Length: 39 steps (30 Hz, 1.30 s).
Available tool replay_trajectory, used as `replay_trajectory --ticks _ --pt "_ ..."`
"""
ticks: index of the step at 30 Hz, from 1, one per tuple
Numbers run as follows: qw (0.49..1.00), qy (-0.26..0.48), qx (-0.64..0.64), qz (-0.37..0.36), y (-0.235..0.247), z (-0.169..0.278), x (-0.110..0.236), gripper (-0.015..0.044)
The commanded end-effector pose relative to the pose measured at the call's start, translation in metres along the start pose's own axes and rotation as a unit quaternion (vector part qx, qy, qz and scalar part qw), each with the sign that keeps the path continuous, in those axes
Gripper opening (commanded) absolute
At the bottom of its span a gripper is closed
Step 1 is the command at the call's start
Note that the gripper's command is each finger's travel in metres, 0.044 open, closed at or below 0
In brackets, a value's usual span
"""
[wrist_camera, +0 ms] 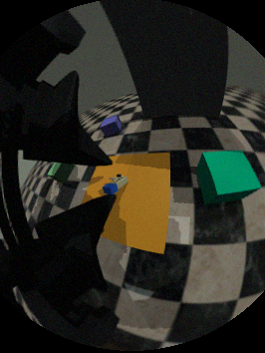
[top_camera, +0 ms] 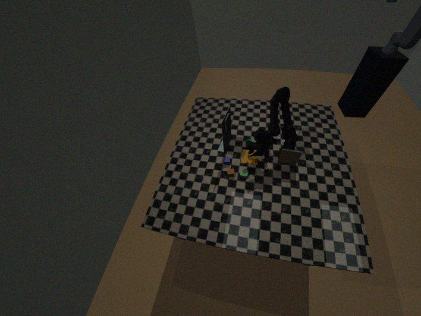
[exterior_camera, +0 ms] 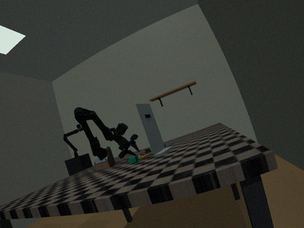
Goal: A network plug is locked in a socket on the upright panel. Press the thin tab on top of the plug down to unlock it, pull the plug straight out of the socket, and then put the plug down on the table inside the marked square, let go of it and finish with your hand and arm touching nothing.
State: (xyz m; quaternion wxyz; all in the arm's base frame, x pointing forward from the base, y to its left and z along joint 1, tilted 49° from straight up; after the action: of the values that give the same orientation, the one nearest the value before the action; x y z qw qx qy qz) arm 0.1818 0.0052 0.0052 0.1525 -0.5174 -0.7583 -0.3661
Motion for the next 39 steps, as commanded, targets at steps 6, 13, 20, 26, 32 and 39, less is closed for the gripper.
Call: replay_trajectory --ticks 6,13,20,26,32,39 --pt "1.0 -0.001 -0.003 0.0 0.001 0.0 0.007 0.0156" --pt "1.0 -0.001 -0.002 -0.001 0.0 0.0 0.013 0.0156" --pt "1.0 -0.001 -0.002 -0.001 0.001 0.0 0.018 0.0156" --pt "1.0 0.001 -0.002 0.0 0.004 0.002 0.021 0.0156" --pt "1.0 0.002 -0.002 0.001 0.008 0.004 0.025 0.0156" --pt "1.0 0.003 -0.002 0.001 0.012 0.006 0.029 0.0156"
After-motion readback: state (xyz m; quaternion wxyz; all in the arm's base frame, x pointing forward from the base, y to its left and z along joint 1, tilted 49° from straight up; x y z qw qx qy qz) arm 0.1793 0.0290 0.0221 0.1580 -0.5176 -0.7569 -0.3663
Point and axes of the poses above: the point midway between the two fingers, 35 mm back from their tips, its own x axis back along the fingers, its own y axis across the jaws, z = x × y, the point moved 10 cm from there along x, back along the fingers, and after that the axes turned 9 degrees about -x, right-handed, at the moved point
